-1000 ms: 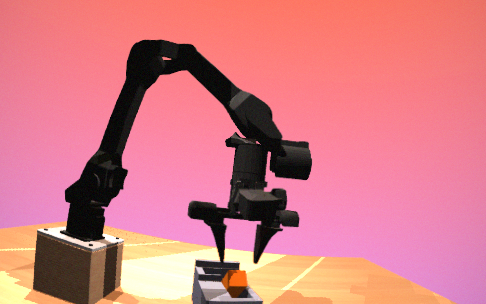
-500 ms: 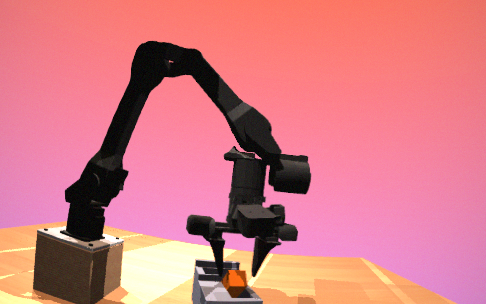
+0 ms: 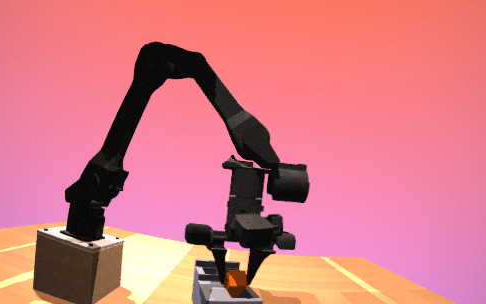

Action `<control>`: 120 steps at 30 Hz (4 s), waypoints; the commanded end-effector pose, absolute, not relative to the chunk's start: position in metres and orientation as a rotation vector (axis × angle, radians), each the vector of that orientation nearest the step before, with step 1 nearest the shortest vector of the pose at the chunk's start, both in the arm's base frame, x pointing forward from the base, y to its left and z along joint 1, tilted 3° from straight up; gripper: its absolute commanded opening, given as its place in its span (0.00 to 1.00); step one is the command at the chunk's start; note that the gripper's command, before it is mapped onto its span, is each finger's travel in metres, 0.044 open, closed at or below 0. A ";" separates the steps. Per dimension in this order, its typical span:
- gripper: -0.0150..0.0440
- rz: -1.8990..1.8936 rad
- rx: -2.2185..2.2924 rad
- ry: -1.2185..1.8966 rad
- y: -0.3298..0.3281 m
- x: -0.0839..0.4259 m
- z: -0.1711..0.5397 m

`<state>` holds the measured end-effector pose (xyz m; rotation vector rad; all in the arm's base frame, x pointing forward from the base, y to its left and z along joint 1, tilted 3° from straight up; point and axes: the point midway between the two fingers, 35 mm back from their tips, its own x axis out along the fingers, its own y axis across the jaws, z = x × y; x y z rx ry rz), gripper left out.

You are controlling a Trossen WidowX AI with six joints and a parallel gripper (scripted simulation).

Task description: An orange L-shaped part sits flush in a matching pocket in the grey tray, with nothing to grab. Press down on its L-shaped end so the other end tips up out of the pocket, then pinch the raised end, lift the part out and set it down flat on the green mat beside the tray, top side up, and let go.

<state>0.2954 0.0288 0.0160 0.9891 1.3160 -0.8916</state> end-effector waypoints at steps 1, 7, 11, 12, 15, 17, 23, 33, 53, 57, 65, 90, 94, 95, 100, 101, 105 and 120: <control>0.50 -0.891 0.989 1.316 0.029 0.296 0.016; 0.43 -0.891 0.989 1.316 0.029 0.296 0.016; 0.35 -0.891 0.989 1.316 0.029 0.296 0.016; 0.30 -0.891 0.989 1.316 0.029 0.296 0.016; 0.25 -0.891 0.989 1.316 0.029 0.296 0.016; 0.25 -0.891 0.989 1.316 0.029 0.296 0.016; 0.25 -0.892 0.991 1.317 0.029 0.295 0.022; 0.25 -0.892 0.994 1.319 0.029 0.294 0.037; 0.25 -0.893 0.996 1.319 0.028 0.292 0.068; 0.25 -0.893 0.996 1.319 0.028 0.291 0.074; 0.25 -0.893 0.996 1.319 0.027 0.290 0.086; 0.25 -0.894 0.995 1.318 0.009 0.294 0.103; 0.25 -0.894 0.994 1.317 -0.009 0.298 0.102; 0.25 -0.894 0.993 1.317 -0.013 0.299 0.102; 0.25 -0.895 0.992 1.315 -0.035 0.304 0.101; 0.25 -0.895 0.992 1.315 -0.039 0.305 0.101; 0.25 -0.896 0.991 1.314 -0.055 0.309 0.101; 0.25 -0.898 0.988 1.311 -0.114 0.326 0.101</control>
